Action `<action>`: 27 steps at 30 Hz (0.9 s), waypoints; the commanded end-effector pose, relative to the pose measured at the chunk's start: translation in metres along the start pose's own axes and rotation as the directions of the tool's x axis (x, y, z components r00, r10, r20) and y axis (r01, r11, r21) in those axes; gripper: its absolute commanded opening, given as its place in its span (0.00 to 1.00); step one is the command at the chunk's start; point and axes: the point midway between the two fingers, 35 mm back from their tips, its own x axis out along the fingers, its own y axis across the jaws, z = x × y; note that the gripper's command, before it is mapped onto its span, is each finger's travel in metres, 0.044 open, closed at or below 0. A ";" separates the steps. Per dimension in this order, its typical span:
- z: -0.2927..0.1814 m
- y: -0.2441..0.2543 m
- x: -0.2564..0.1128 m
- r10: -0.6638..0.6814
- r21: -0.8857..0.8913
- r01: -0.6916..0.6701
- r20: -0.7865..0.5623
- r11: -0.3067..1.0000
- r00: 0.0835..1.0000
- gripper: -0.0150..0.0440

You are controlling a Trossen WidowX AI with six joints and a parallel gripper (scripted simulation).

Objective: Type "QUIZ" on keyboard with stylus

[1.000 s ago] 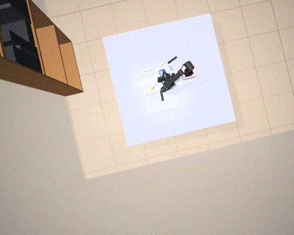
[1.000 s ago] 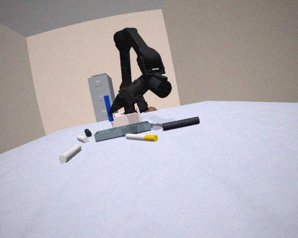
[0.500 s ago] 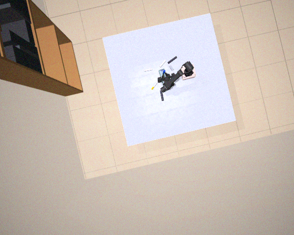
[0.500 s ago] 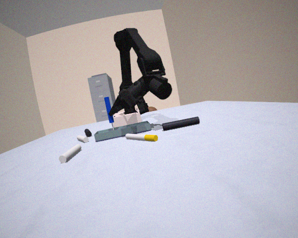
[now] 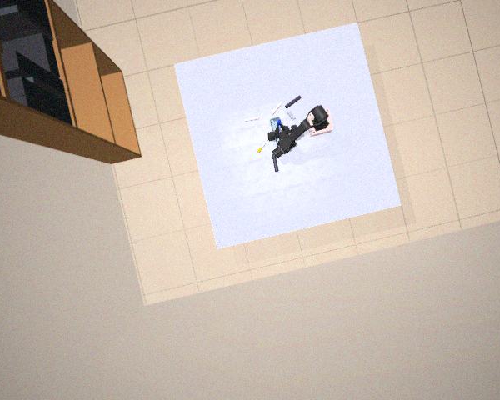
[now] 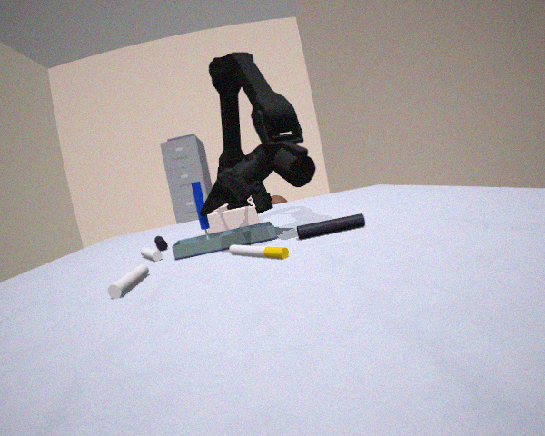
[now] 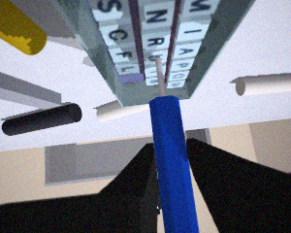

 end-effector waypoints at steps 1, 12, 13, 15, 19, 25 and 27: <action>0.001 0.001 0.001 -0.001 -0.006 0.001 -0.005 1.000 1.000 0.39; 0.002 0.001 0.002 -0.001 -0.006 0.001 -0.005 1.000 1.000 0.39; 0.002 0.001 0.002 -0.001 -0.006 0.001 -0.005 1.000 1.000 0.39; 0.001 0.001 0.002 -0.001 -0.006 0.001 -0.005 1.000 1.000 0.39; -0.009 0.000 -0.005 -0.001 -0.006 0.001 -0.005 1.000 1.000 0.39; -0.032 0.000 -0.018 -0.001 -0.006 0.001 -0.005 1.000 1.000 0.39; -0.032 0.000 -0.018 -0.001 -0.006 0.001 -0.005 1.000 1.000 0.39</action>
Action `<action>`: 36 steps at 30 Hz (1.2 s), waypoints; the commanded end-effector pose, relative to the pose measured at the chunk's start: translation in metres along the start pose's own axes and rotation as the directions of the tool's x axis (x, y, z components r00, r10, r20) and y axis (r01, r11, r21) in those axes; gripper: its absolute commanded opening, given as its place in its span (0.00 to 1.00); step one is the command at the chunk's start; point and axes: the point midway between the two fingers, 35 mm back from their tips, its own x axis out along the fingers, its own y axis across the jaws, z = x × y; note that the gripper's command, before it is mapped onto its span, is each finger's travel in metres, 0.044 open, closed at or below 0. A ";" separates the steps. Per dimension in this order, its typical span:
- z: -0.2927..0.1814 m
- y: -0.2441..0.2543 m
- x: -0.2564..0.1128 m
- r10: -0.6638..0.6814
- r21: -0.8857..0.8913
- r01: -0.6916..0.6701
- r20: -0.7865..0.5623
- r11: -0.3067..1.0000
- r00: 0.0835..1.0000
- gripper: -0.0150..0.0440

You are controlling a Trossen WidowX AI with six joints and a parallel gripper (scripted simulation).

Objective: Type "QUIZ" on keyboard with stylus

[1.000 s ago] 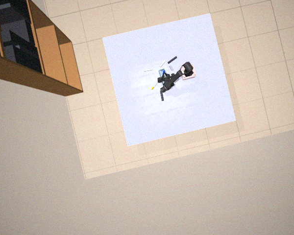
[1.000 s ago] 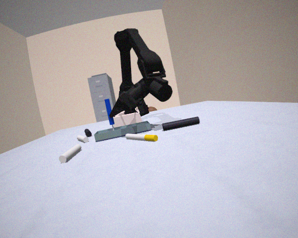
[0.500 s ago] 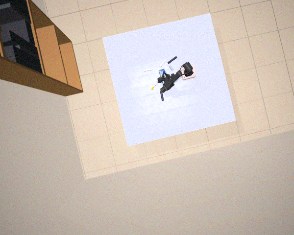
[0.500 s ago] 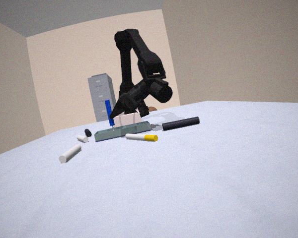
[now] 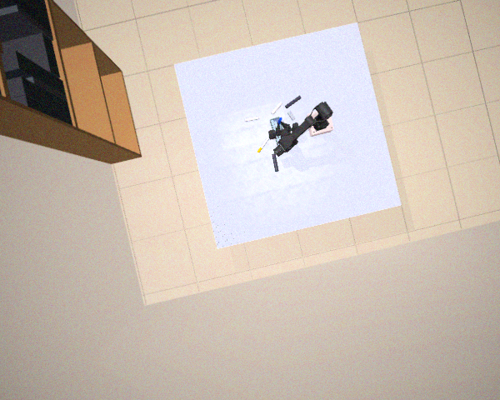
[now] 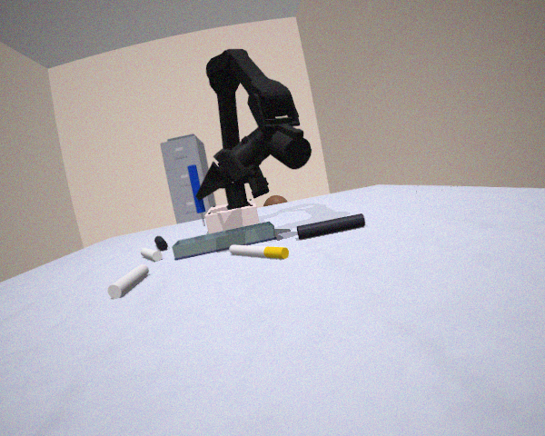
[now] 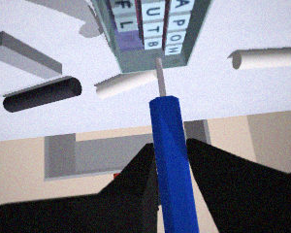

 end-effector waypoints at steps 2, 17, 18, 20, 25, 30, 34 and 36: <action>0.000 0.000 0.000 0.000 0.000 0.000 0.000 1.000 1.000 0.39; 0.007 -0.016 -0.019 -0.002 0.003 0.002 -0.001 1.000 1.000 0.25; 0.008 -0.017 -0.022 -0.002 0.003 0.002 -0.001 1.000 1.000 0.25; 0.008 -0.019 -0.023 -0.003 0.004 0.003 -0.002 1.000 1.000 0.25; 0.017 -0.019 -0.018 -0.003 0.003 0.003 0.000 1.000 1.000 0.25; 0.025 -0.019 -0.013 -0.003 0.003 0.003 0.001 1.000 1.000 0.25; 0.025 -0.019 -0.013 -0.003 0.003 0.003 0.001 1.000 1.000 0.25; 0.025 -0.019 -0.013 -0.003 0.003 0.003 0.001 1.000 1.000 0.25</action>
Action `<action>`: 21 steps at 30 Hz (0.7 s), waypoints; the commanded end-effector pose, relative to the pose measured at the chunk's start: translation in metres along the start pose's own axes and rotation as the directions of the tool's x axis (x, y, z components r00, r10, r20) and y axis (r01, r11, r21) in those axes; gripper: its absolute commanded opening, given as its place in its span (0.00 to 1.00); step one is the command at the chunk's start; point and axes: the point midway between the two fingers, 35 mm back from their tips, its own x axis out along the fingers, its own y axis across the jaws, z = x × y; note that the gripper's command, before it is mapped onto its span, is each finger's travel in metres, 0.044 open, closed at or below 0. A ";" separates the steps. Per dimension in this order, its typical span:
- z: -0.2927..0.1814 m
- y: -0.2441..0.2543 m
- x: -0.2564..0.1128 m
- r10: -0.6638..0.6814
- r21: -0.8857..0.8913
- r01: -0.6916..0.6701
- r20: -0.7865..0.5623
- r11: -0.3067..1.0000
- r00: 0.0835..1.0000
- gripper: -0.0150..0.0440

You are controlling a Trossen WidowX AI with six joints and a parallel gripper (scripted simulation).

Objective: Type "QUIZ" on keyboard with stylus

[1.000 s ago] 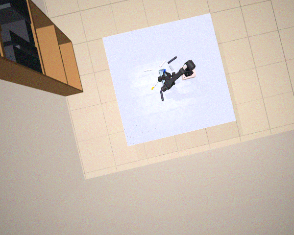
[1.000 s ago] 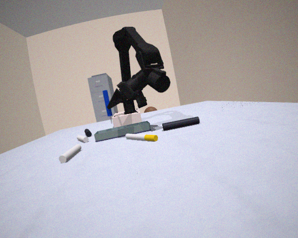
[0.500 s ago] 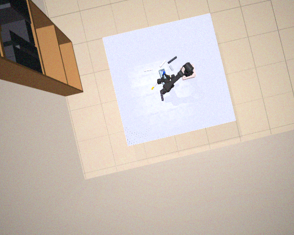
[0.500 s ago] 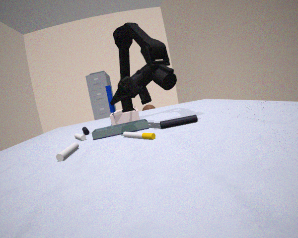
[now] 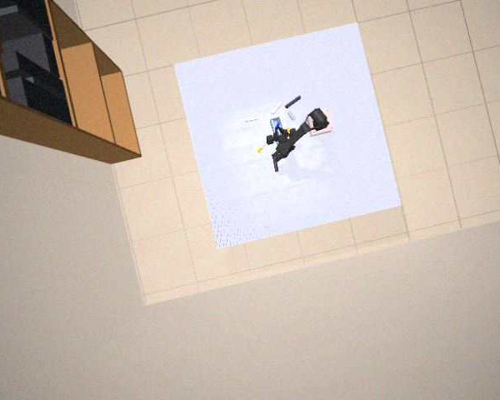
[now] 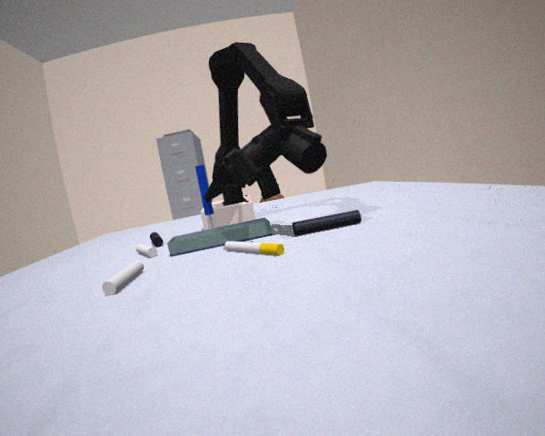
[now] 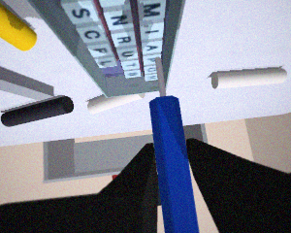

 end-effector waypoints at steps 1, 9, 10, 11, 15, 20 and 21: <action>0.001 0.001 0.001 0.003 -0.006 -0.003 0.001 1.000 1.000 0.25; 0.003 0.002 0.001 0.003 -0.006 -0.003 0.001 1.000 1.000 0.39; 0.004 0.002 0.002 0.003 -0.006 -0.003 0.001 1.000 1.000 0.39; 0.004 0.002 0.002 0.003 -0.006 -0.003 0.001 1.000 1.000 0.39; 0.004 0.002 0.002 0.003 -0.006 -0.003 0.001 1.000 1.000 0.39; 0.007 0.002 0.004 0.003 -0.007 -0.003 0.001 1.000 1.000 0.39; 0.008 0.002 0.004 0.003 -0.007 -0.003 0.001 1.000 1.000 0.39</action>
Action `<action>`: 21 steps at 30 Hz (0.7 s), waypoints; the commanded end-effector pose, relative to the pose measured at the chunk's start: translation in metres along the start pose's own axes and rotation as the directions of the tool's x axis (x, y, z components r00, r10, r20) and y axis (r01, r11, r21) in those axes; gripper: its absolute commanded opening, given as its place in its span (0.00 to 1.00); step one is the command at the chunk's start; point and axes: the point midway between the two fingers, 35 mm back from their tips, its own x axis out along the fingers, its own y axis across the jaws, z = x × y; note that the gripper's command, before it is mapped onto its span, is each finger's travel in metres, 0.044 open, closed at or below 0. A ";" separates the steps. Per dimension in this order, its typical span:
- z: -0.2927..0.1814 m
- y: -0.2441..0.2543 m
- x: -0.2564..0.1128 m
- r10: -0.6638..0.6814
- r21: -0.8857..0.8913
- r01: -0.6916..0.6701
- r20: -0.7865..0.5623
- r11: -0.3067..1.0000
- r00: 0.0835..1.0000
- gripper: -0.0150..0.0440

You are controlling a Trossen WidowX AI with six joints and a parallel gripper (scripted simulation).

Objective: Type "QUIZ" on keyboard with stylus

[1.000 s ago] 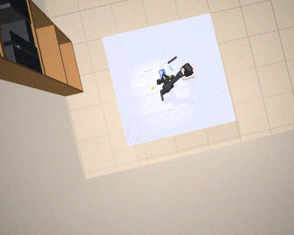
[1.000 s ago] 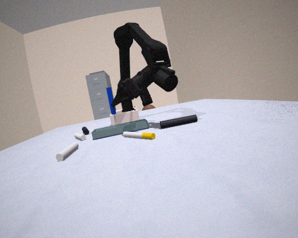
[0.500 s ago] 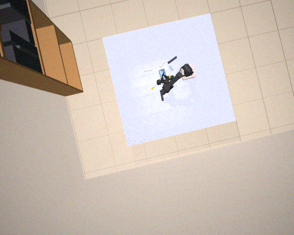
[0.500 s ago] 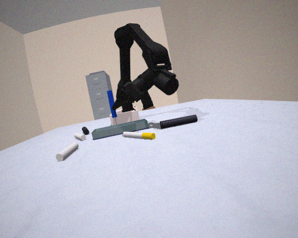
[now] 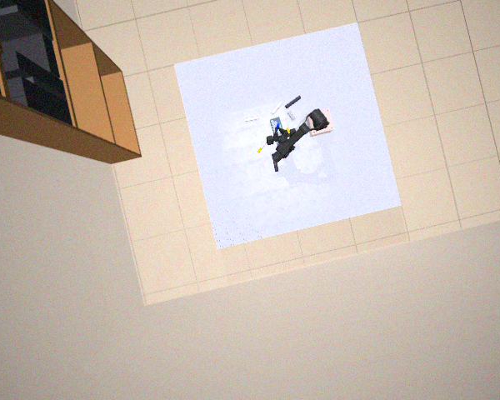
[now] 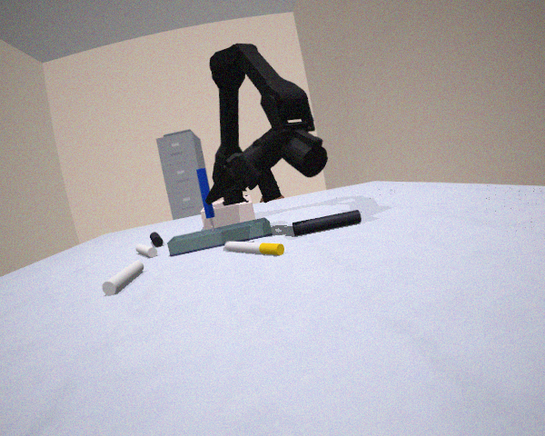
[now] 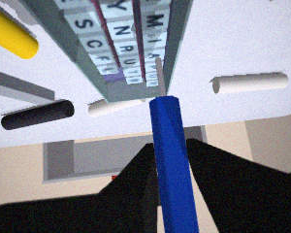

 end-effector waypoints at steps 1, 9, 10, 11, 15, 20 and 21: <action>0.002 0.001 0.002 0.003 -0.002 -0.003 0.001 1.000 1.000 0.39; 0.006 0.001 0.004 0.003 -0.002 -0.003 0.001 1.000 1.000 0.39; 0.006 0.001 0.004 0.003 -0.002 -0.003 0.001 1.000 1.000 0.39; 0.006 0.001 0.004 0.003 -0.002 -0.003 0.001 1.000 1.000 0.39; 0.008 0.001 0.005 0.003 -0.002 -0.003 0.001 1.000 1.000 0.39; 0.010 0.001 0.006 0.003 -0.002 -0.003 0.001 1.000 1.000 0.39; 0.010 0.001 0.006 0.003 -0.002 -0.003 0.001 1.000 1.000 0.39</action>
